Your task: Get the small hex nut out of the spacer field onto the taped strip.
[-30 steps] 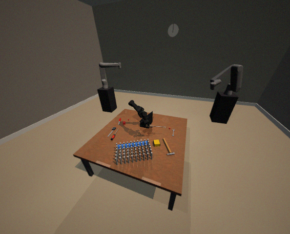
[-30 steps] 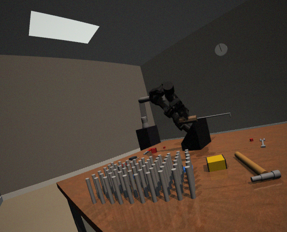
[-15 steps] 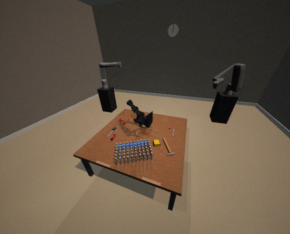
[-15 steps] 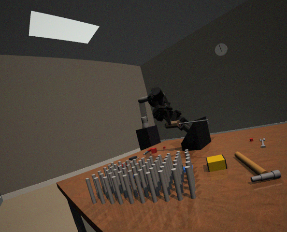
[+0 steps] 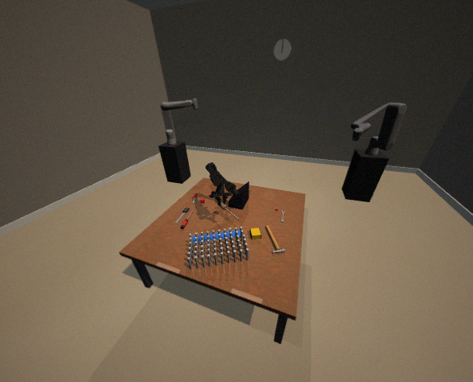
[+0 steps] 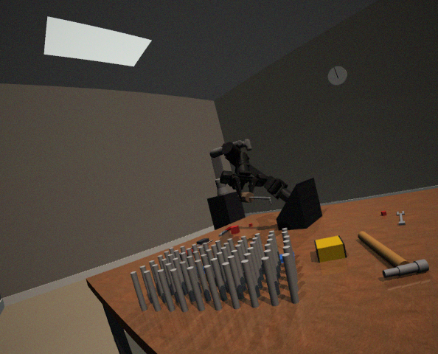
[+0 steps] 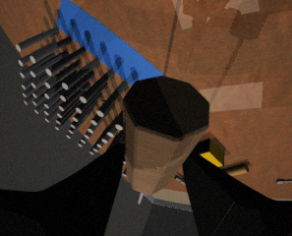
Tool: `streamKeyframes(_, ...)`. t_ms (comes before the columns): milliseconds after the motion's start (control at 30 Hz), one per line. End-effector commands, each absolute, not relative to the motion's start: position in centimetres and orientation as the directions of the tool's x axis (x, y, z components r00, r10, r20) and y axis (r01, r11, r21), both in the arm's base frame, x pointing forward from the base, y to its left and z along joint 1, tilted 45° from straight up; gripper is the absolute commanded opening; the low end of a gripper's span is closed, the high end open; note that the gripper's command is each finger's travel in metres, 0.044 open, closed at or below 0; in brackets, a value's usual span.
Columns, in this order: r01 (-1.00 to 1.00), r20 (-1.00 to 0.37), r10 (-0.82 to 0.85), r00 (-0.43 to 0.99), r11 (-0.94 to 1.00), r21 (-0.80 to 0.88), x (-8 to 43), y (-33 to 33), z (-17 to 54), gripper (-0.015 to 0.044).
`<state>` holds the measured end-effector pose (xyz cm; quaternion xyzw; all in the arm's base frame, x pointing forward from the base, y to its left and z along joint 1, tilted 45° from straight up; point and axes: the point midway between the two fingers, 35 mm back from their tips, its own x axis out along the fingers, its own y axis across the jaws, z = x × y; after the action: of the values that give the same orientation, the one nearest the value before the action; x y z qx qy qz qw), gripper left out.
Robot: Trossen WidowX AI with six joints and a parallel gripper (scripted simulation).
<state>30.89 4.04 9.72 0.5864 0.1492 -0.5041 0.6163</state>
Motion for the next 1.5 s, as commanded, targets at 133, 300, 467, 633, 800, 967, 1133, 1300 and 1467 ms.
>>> streamKeyframes(133, 0.627, -0.692, -0.527, 0.494, -0.335, 0.703, 29.5, 0.2, 12.2, 0.0)
streamKeyframes(300, 0.513, -0.641, -0.578, 0.505, -0.397, 0.761, 28.5, -1.9, 13.4, 0.0)
streamKeyframes(467, 0.426, -0.605, -0.614, 0.507, -0.431, 0.795, 27.6, -3.3, 14.1, 0.0)
streamKeyframes(633, 0.426, -0.605, -0.614, 0.507, -0.431, 0.795, 27.6, -3.3, 14.1, 0.0)
streamKeyframes(800, 0.426, -0.606, -0.613, 0.507, -0.432, 0.795, 27.7, -3.4, 14.0, 0.0)
streamKeyframes(967, 0.43, -0.616, -0.61, 0.5, -0.443, 0.787, 28.2, -4.4, 12.6, 0.0)
streamKeyframes(1133, 0.435, -0.627, -0.604, 0.492, -0.454, 0.778, 28.8, -6.0, 10.4, 0.0)
streamKeyframes(1300, 0.437, -0.633, -0.599, 0.49, -0.459, 0.773, 29.0, -7.7, 8.5, 0.0)
streamKeyframes(1467, 0.437, -0.633, -0.598, 0.492, -0.46, 0.773, 28.9, -9.6, 6.8, 0.0)
